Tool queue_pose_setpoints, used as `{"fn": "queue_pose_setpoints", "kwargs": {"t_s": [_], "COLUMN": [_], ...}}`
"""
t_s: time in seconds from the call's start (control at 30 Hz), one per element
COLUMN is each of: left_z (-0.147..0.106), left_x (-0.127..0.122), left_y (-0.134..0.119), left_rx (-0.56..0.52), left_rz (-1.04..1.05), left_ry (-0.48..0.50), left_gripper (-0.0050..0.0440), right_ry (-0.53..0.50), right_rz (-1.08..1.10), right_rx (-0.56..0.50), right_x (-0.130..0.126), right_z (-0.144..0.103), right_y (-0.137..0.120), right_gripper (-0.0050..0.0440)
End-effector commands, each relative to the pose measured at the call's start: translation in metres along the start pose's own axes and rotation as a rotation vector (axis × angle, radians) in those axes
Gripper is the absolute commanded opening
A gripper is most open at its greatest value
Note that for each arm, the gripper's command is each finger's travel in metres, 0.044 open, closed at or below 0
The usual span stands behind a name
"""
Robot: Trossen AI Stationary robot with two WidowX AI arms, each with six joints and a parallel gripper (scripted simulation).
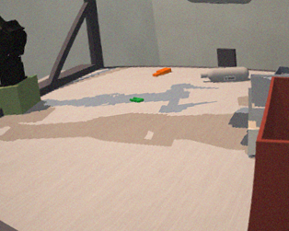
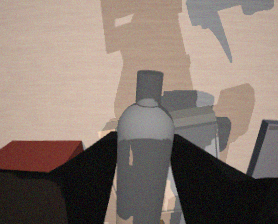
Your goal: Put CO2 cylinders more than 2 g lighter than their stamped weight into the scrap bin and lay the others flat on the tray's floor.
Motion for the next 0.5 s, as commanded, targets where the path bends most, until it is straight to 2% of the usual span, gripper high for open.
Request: {"fn": "queue_pose_setpoints", "kwargs": {"t_s": [0.0,0.2,0.33,0.47], "left_z": [-0.01,-0.018,-0.013,-0.007], "left_x": [0.003,0.001,-0.001,-0.005], "left_y": [0.001,-0.006,-0.008,-0.016], "left_rx": [-0.004,-0.022,-0.013,-0.013], "left_rz": [-0.019,-0.016,-0.014,-0.013], "left_ry": [-0.014,-0.008,-0.01,-0.01], "left_gripper": [-0.005,-0.005,-0.005,-0.005], "right_ry": [0.005,0.005,0.002,-0.029], "right_rz": [-0.001,-0.001,-0.005,-0.012], "right_rx": [-0.014,-0.014,-0.019,0.024], "right_x": [0.001,0.001,0.0,-0.005], "right_z": [-0.001,-0.001,-0.001,-0.002], "right_y": [0.004,0.004,0.01,0.018], "right_gripper": [0.044,0.044,0.044,0.044]}}
Point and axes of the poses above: on each arm, the point midway between the two fingers, 35 mm back from their tips, its own z axis out along the fingers, its own x axis across the jaws, y = z × x, the point moved 10 cm from there along -z, back along the fingers, and after that the axes turned 8 degrees about z, right-handed, at the moved point
